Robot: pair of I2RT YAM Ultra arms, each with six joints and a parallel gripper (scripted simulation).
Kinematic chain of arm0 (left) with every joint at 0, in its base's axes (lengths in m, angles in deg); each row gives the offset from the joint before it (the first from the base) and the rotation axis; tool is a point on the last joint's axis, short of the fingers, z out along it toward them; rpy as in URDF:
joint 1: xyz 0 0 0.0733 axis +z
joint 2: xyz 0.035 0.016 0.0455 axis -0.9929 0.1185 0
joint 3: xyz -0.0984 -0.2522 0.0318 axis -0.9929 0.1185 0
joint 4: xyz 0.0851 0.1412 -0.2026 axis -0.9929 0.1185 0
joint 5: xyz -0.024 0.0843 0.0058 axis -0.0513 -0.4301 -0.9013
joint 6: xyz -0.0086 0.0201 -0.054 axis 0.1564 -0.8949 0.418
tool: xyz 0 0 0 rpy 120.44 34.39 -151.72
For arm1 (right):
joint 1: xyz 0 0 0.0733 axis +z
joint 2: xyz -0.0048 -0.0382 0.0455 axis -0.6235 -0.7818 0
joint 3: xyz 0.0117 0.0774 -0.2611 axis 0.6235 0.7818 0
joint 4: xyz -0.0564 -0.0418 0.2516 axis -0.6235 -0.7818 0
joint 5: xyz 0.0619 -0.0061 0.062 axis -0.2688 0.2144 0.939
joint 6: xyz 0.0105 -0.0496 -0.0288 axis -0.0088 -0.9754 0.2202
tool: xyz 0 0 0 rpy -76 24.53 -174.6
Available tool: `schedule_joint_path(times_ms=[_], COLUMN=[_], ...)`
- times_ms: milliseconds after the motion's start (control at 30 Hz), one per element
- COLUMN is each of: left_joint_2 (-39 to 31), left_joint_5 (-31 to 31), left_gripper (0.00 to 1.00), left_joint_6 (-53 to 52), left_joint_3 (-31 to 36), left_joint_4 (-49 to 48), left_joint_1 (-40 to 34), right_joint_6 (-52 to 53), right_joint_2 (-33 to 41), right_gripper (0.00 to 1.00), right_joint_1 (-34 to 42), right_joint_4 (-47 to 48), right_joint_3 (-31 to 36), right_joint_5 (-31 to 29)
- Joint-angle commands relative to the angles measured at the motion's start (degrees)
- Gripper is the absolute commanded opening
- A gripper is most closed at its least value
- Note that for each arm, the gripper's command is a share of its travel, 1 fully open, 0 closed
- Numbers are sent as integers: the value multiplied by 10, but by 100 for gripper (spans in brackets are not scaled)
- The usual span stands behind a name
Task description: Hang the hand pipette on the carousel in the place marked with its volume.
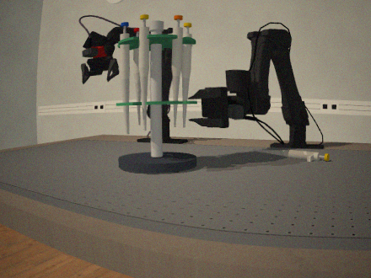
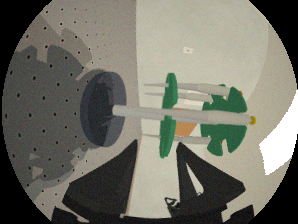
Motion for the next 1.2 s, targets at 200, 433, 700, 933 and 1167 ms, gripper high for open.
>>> schedule_joint_path(times_ms=[200, 433, 700, 933, 1167], left_joint_2=[-51, -74, -106, -104, -262], left_joint_5=[-11, -15, -23, -20, 123], left_gripper=[49, 49, 49, 49, 100], left_joint_6=[-5, -5, -5, -2, -129], left_joint_3=[52, 90, 139, 135, 178], left_joint_4=[-40, -54, -71, -64, 56], left_joint_1=[-13, -18, -25, -22, 95], right_joint_6=[-7, -7, -7, -7, -7], right_joint_2=[3, 3, 3, 3, 3], right_gripper=[100, 100, 100, 100, 100], right_joint_1=[-5, -5, -5, -5, -5], right_joint_4=[8, 8, 8, 8, 8], right_joint_3=[-9, -9, -9, -9, -9], right_joint_5=[13, 13, 13, 13, 13])
